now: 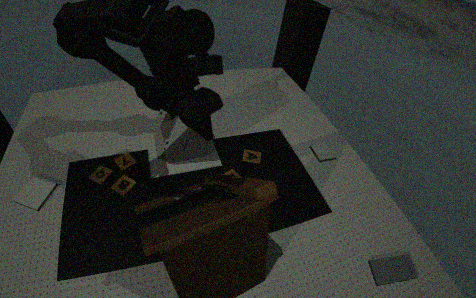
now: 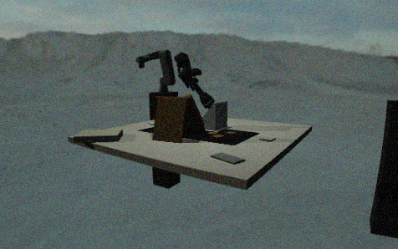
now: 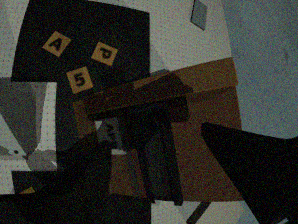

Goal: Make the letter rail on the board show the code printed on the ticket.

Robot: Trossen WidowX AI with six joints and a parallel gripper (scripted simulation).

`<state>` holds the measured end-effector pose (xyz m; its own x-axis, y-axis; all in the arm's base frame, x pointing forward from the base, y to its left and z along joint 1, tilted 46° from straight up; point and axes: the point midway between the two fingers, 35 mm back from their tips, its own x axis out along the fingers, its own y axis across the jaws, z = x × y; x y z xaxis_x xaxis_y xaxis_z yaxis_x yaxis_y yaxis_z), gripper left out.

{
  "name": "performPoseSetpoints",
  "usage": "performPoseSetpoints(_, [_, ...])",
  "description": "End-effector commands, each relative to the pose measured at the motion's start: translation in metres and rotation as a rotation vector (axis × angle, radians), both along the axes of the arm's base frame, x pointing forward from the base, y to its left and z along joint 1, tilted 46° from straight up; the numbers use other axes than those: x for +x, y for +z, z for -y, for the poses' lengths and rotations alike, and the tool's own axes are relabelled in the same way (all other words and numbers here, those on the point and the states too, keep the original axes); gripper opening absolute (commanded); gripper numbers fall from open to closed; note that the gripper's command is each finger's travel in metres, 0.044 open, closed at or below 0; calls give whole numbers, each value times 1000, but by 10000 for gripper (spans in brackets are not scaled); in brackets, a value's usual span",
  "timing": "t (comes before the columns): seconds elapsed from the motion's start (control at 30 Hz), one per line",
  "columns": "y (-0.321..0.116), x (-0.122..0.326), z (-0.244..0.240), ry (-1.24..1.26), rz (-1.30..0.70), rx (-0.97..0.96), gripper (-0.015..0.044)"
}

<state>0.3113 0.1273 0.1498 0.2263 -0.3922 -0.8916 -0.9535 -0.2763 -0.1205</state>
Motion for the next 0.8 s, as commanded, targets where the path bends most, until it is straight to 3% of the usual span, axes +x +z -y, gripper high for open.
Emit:
performPoseSetpoints(0.0, [-65,-6,-22,-127,-26,-24,340])
performPoseSetpoints(0.3, [-224,-59,-47,-475,49,-126,340])
performPoseSetpoints(0.5, [-305,-124,-11,-689,177,-234,340])
performPoseSetpoints(0.77, [-326,-140,1,-743,225,-265,340])
